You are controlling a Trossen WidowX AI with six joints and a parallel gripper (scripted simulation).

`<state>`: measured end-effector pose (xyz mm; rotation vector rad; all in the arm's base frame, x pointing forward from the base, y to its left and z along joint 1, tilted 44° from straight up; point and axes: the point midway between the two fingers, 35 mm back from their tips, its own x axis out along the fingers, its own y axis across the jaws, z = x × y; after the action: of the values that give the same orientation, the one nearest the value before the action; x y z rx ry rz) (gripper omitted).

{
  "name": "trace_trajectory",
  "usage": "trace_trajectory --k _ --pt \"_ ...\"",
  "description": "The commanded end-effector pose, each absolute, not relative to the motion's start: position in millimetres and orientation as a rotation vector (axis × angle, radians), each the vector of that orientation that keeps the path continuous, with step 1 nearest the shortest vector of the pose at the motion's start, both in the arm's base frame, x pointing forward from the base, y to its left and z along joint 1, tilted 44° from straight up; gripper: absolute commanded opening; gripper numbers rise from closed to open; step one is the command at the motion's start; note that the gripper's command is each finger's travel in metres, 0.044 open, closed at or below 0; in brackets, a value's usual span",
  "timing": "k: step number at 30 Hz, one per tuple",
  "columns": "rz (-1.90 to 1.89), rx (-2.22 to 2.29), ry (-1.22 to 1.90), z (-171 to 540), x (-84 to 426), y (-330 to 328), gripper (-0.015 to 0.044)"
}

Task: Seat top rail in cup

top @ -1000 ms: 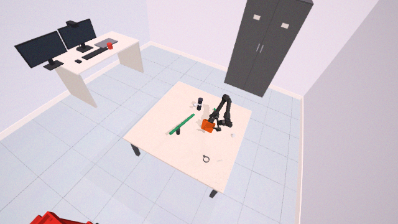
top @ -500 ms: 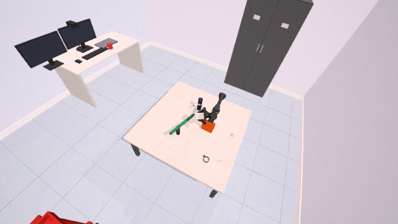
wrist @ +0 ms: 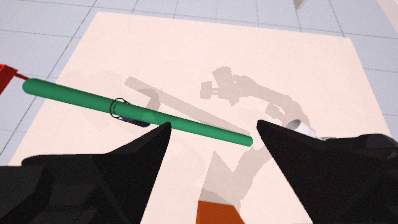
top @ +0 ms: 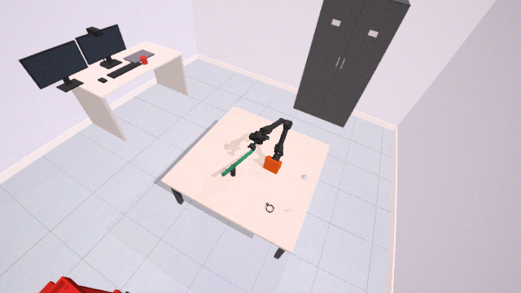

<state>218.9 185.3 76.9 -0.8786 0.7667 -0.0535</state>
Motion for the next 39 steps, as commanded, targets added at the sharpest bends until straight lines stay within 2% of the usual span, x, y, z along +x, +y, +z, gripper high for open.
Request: trace_trajectory --k 1,11,27,39 --pt "-0.191 -0.793 0.878 86 247 147 0.0440" --pt "-0.215 -0.864 0.932 96 263 121 0.0440" --pt "0.031 -1.862 1.151 175 295 8 0.0440" --pt "0.034 -1.872 1.155 176 295 6 0.0440"
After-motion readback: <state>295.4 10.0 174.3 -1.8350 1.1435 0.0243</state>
